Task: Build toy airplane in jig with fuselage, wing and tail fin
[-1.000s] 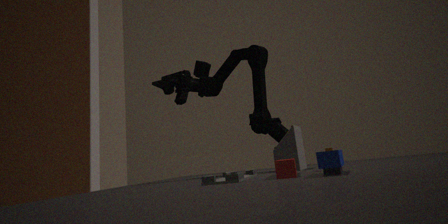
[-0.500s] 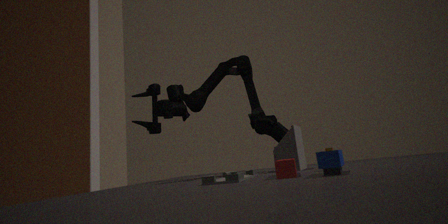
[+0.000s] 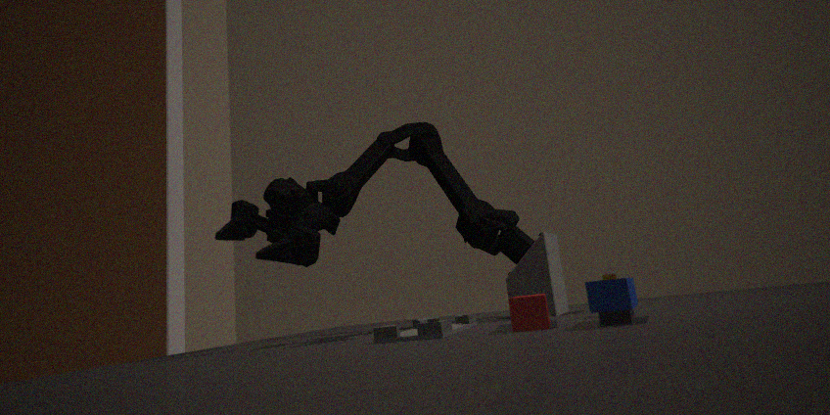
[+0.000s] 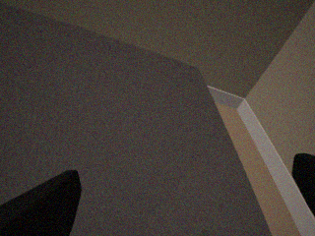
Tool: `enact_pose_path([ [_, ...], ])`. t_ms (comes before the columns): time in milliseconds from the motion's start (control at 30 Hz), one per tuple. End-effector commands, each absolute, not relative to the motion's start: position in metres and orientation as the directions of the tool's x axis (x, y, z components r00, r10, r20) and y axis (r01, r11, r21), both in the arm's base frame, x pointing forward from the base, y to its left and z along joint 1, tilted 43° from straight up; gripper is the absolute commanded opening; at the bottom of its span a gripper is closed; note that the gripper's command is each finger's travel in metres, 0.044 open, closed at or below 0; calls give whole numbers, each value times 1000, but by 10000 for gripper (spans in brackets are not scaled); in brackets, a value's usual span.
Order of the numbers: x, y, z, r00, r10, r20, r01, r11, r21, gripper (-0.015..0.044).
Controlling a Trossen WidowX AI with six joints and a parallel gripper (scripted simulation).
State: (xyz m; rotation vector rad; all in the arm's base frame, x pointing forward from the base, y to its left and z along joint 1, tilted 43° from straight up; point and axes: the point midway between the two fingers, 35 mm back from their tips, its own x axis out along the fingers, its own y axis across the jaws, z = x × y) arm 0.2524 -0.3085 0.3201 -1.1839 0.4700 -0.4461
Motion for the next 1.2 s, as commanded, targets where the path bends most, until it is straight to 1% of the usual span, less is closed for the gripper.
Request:
enact_pose_path([
  [0, 290, -293, 274, 821, -497, -279, 76, 580, -811, 440],
  [133, 324, -266, 223, 781, -419, -462, 42, 775, -631, 440],
  [267, 349, -224, 169, 691, -325, -645, 22, 902, -431, 440],
  [433, 360, -163, 108, 506, -234, -830, 42, 968, -247, 440],
  [533, 355, -125, 74, 352, -216, -911, 74, 976, -203, 440],
  [600, 348, -102, 55, 242, -229, -943, 94, 973, -212, 440],
  [700, 334, -70, 33, 85, -282, -956, 110, 956, -272, 440],
  [767, 322, -51, 21, -11, -343, -939, 107, 934, -342, 440],
  [867, 302, -25, 9, -126, -474, -871, 73, 872, -485, 440],
  [933, 290, -10, 6, -164, -576, -801, 35, 808, -588, 440],
  [1000, 283, -1, 6, -171, -642, -747, 7, 758, -652, 440],
  [1167, 282, 0, 6, -170, -650, -740, 3, 751, -660, 440],
])
